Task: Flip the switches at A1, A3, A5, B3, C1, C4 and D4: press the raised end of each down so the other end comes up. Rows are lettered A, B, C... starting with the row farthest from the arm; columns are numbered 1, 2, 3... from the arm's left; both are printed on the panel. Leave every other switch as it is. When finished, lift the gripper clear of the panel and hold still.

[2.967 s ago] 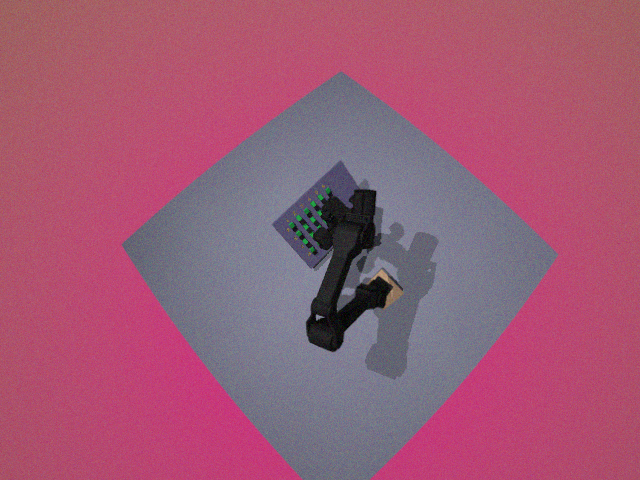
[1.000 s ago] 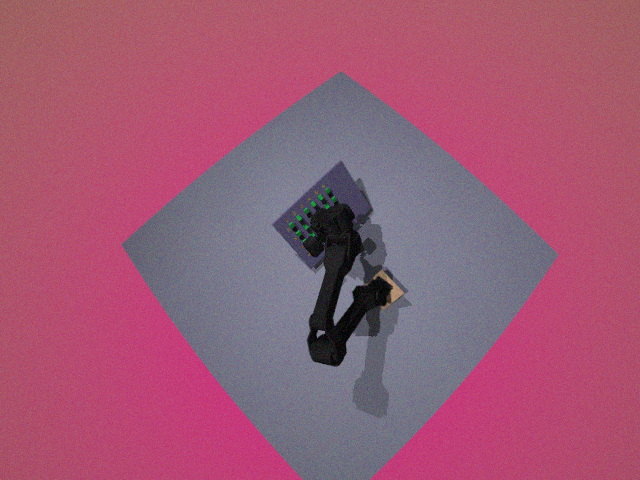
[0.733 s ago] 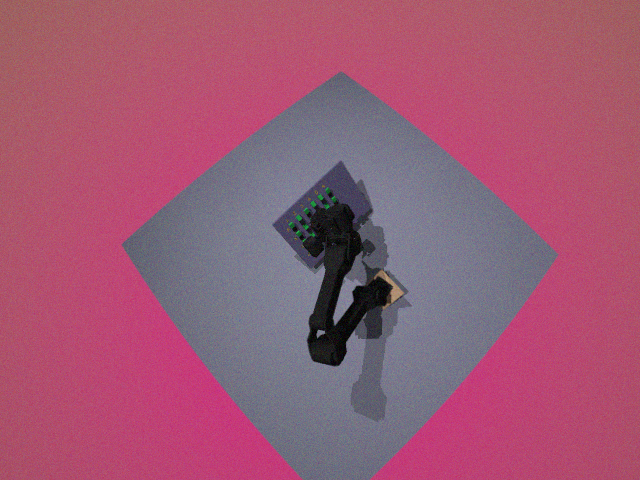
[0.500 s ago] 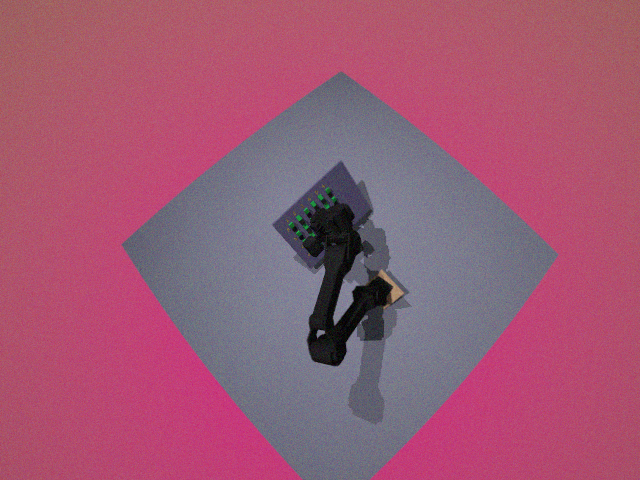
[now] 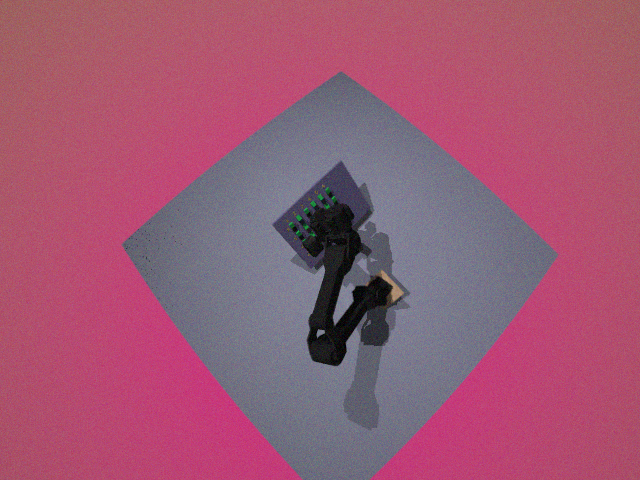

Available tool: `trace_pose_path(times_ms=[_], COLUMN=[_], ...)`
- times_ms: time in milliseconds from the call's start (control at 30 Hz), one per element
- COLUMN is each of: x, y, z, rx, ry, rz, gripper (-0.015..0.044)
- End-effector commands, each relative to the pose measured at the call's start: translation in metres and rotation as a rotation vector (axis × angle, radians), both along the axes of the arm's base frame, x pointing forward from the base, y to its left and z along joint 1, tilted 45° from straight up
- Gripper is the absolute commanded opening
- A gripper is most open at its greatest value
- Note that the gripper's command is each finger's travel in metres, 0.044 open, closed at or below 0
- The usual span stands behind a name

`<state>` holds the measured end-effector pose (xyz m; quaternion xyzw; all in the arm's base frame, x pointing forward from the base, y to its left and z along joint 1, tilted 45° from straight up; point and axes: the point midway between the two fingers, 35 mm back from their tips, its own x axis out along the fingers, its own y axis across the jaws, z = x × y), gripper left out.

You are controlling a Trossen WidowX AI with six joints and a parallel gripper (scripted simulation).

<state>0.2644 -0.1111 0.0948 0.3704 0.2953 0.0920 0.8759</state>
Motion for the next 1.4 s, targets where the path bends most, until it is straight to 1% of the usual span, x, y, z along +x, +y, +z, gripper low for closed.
trace_pose_path(times_ms=[0,367,467,633,900,1000,1233,1367], x=[0.001,0.0,-0.016,-0.048,-0.05,-0.052,-0.068,-0.07], y=[0.0,0.0,-0.012,-0.026,-0.026,-0.015,0.041,0.045], z=[-0.001,0.0,0.005,0.027,0.028,0.035,0.054,0.055], rx=[-0.002,-0.002,-0.01,-0.001,0.0,0.0,0.005,0.005], ry=[0.003,0.001,0.023,0.027,0.026,0.027,0.028,0.028], rz=[-0.004,0.0,0.006,0.015,0.015,0.015,0.015,0.015], gripper=[0.0,0.0,0.0,0.0,0.0,0.0,0.0,0.0])
